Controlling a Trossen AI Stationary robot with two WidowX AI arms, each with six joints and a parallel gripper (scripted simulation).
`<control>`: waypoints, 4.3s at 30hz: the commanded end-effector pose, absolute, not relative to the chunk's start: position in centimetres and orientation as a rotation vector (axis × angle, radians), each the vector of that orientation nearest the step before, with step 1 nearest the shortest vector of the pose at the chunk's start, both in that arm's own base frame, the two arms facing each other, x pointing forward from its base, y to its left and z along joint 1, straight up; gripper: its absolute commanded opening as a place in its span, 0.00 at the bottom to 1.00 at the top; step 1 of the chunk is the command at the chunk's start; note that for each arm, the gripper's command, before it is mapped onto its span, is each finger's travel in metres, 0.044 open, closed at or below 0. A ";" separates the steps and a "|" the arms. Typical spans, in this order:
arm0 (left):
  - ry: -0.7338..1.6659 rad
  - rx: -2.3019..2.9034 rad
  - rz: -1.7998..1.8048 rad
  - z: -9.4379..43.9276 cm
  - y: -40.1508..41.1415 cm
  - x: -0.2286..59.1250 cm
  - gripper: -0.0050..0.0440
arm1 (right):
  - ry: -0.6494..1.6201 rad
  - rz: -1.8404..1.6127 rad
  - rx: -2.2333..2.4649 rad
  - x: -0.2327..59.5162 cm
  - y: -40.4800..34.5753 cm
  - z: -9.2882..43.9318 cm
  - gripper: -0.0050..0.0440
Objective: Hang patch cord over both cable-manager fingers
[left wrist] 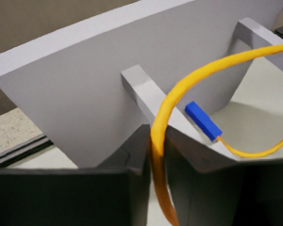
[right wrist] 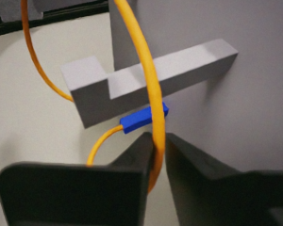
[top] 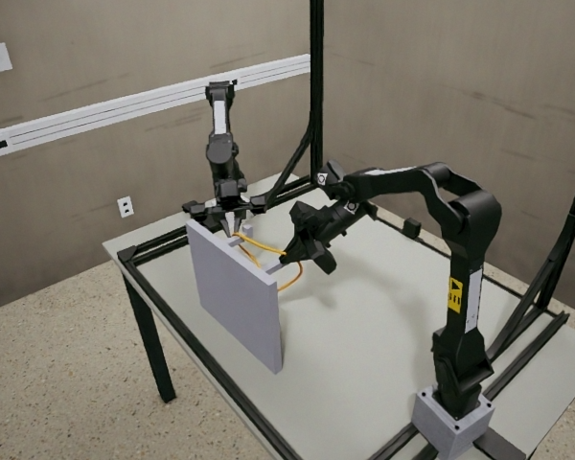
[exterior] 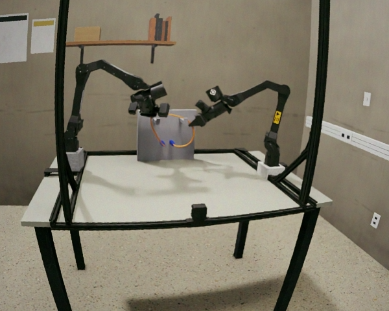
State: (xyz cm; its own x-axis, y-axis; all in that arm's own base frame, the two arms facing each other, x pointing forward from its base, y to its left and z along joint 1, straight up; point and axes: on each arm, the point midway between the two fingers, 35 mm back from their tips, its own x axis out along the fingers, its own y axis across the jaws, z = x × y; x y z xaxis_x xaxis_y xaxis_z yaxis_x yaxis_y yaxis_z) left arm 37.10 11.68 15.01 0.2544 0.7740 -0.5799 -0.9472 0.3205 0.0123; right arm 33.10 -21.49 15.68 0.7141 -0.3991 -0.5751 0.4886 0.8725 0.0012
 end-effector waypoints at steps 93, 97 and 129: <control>0.516 -0.396 1.183 14.5 11.5 35.9 0.15 | 0.573 -0.497 0.147 33.2 -21.6 16.7 0.15; 0.519 -0.396 1.178 14.4 11.5 35.9 0.15 | 0.573 -0.497 0.147 33.2 -21.6 16.7 0.15; 0.551 -0.394 1.118 13.6 11.9 35.9 0.15 | 0.573 -0.497 0.147 33.2 -21.6 16.7 0.15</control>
State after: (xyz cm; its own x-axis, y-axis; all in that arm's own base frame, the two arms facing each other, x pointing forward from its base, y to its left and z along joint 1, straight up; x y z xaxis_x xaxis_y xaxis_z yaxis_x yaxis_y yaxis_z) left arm 35.97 11.78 12.78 0.3071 0.7366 -0.6026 -0.9226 0.3857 0.0014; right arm 33.10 -21.49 15.67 0.7140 -0.3991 -0.5753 0.4886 0.8725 0.0012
